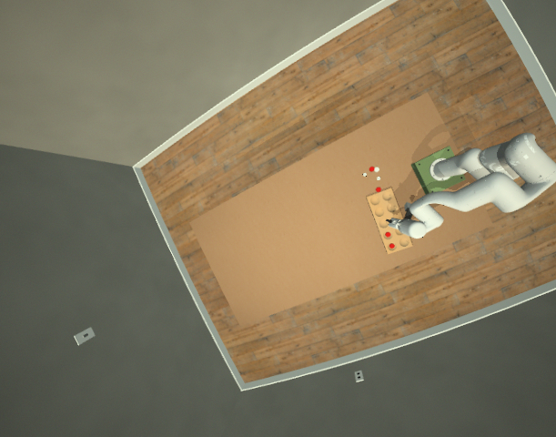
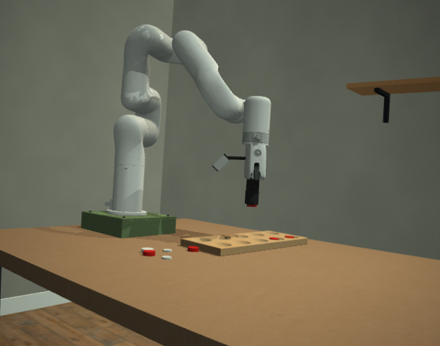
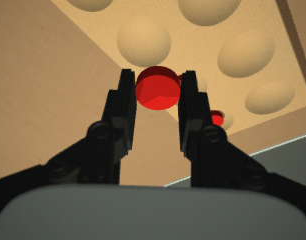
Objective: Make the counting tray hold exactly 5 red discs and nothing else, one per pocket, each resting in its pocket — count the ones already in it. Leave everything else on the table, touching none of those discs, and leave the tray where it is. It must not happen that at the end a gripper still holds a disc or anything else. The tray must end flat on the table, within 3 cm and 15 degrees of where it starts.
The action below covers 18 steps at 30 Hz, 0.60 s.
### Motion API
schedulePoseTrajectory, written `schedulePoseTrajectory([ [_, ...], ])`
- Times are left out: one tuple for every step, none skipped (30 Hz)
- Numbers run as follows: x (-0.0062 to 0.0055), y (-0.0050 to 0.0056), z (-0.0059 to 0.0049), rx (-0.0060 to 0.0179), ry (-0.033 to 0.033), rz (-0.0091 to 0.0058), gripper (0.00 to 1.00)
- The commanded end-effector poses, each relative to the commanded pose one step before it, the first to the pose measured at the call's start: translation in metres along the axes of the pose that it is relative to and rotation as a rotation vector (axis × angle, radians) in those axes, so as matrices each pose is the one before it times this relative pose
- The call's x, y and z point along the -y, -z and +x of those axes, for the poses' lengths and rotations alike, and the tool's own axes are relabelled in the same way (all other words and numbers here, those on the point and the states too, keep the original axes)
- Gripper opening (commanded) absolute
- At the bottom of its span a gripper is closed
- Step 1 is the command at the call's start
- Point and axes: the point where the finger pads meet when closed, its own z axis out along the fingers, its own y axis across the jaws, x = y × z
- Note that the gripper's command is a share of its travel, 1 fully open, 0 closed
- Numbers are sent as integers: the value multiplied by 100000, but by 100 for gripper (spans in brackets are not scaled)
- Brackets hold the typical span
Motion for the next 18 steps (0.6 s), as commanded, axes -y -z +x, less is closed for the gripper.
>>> schedulePoseTrajectory([
  [-2911,151,-3073,25,-350,95,0],
  [0,0,0,0,0,0,0],
  [0,0,0,0,0,0,0],
  [-2189,65,-1582,80,0,74,0],
  [-497,12,-329,18,0,15,0],
  [-475,11,-305,18,0,14,0],
  [-719,15,-443,27,0,19,0],
  [-873,16,-511,32,0,22,0],
  [-868,13,-480,32,0,20,0],
  [-838,11,-438,31,0,17,0],
  [-839,9,-415,31,0,16,0],
  [-855,7,-399,31,0,15,0],
  [-869,6,-382,32,0,13,0],
  [-878,4,-363,32,0,12,0],
  [-536,2,-210,19,0,7,0],
  [-200,0,-76,7,0,2,0],
  [-29,0,-11,1,0,0,0],
  [-1,-28,-1,0,0,0,0],
])
